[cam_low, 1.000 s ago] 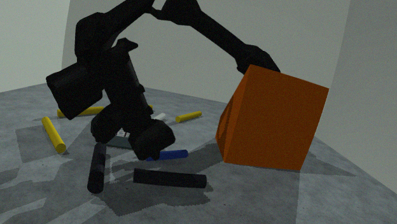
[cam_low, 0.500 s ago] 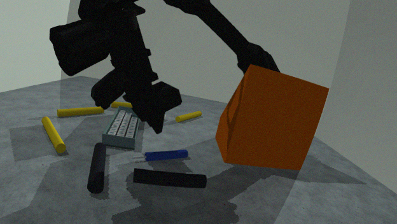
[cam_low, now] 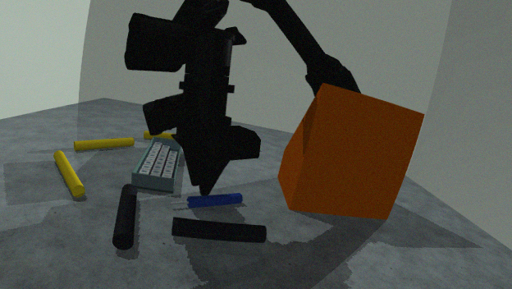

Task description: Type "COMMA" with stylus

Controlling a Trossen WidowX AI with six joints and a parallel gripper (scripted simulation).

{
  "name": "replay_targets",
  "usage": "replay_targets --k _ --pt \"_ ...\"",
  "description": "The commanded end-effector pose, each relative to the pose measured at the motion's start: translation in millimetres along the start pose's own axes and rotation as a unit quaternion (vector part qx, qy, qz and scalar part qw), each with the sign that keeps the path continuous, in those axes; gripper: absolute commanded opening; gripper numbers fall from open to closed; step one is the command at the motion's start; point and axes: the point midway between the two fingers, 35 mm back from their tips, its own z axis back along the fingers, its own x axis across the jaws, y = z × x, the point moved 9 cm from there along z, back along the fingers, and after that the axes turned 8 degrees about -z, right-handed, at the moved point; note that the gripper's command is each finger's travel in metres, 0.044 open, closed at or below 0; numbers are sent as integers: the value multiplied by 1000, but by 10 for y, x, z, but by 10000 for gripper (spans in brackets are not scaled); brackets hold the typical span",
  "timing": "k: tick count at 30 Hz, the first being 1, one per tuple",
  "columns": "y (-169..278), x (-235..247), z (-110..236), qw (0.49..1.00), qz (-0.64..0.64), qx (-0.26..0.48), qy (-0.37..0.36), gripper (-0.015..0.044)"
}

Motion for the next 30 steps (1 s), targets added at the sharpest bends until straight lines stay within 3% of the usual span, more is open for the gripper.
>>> replay_targets --k 1,11,30 --pt "298 -53 -10 994 10 -111 -10 150" --pt "901 -241 20 957 10 -290 -1 150" --pt "900 -247 -61 956 10 -293 0 150"
